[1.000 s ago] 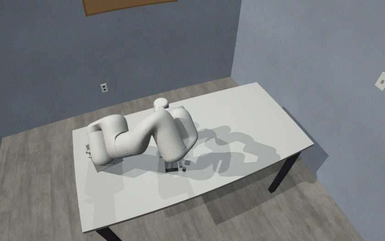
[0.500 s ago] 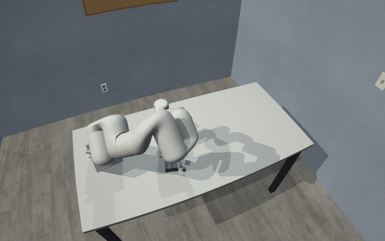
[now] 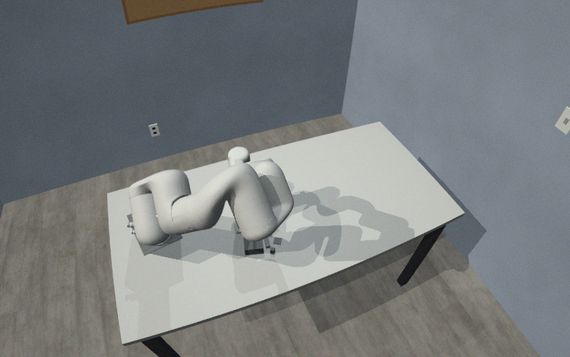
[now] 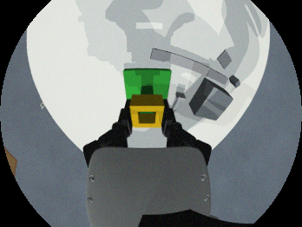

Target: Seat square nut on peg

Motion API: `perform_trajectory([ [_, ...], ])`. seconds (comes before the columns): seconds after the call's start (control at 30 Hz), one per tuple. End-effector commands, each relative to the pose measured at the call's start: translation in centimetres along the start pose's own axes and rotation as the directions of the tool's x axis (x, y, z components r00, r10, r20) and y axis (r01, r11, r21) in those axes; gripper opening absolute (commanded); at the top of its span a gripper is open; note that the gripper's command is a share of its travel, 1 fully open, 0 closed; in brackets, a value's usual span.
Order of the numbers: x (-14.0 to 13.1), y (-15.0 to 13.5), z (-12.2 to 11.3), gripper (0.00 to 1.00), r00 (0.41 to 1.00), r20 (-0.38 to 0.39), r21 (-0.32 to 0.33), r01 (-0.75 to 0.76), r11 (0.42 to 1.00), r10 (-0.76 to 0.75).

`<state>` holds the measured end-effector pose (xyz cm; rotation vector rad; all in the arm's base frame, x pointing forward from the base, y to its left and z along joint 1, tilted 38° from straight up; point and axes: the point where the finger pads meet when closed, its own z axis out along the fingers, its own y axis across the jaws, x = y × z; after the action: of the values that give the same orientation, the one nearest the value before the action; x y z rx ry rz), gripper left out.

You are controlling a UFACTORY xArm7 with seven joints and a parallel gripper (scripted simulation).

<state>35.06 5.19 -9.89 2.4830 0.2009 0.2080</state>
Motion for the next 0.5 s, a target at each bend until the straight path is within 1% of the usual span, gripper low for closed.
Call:
perform_trajectory([
  [0.0, 0.1, -0.1, 0.4, 0.00, 1.000, -0.003, 0.002, 0.000, 1.000, 0.000],
  [0.33, 0.1, -0.1, 3.7, 0.00, 1.000, -0.003, 0.002, 0.001, 1.000, -0.001],
  [0.47, 0.1, -0.1, 4.0, 0.00, 1.000, -0.003, 0.002, 0.001, 1.000, -0.001],
])
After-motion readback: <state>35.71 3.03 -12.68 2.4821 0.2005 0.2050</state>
